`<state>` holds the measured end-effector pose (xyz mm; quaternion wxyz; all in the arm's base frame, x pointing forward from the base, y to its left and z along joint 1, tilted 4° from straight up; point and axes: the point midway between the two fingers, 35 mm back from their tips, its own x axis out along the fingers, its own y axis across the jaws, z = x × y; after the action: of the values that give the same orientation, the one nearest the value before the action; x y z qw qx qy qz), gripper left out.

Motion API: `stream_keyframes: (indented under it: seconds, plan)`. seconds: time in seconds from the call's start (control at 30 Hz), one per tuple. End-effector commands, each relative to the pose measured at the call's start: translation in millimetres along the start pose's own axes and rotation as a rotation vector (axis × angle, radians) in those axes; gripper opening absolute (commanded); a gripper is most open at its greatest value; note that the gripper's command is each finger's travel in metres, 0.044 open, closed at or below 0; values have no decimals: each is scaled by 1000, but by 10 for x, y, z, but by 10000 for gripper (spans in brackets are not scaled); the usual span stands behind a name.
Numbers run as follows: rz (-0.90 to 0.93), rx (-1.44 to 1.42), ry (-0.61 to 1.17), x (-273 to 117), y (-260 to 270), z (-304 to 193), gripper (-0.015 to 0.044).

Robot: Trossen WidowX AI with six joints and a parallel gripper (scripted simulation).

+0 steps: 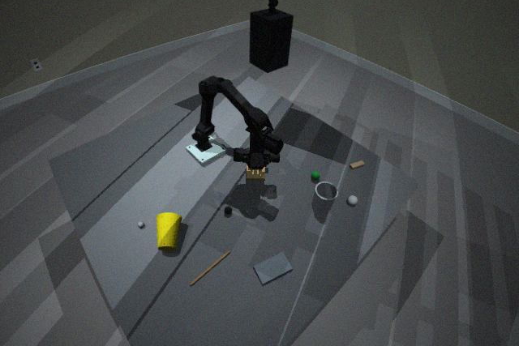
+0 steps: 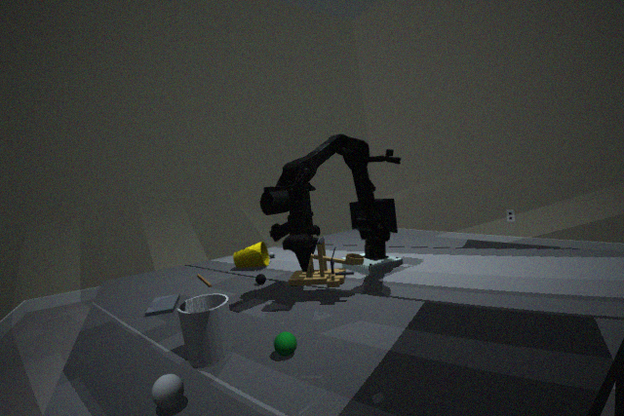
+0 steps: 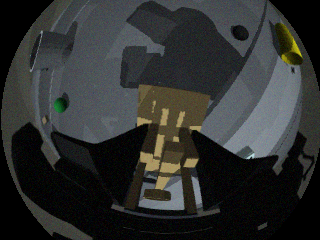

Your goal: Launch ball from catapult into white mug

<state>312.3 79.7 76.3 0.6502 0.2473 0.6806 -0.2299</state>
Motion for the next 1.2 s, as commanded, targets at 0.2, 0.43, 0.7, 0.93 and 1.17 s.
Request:
stream_keyframes:
  seconds: [0.2,0.43,0.7,0.93,1.17]
  plan:
    - [-2,-6,4,166,8,-3,0]
    - [-2,-7,5,281,11,-4,0]
    - [-2,-7,5,411,10,-8,0]
    - [-3,-7,2,392,5,-5,0]
    - [-3,-7,2,392,5,-5,157]
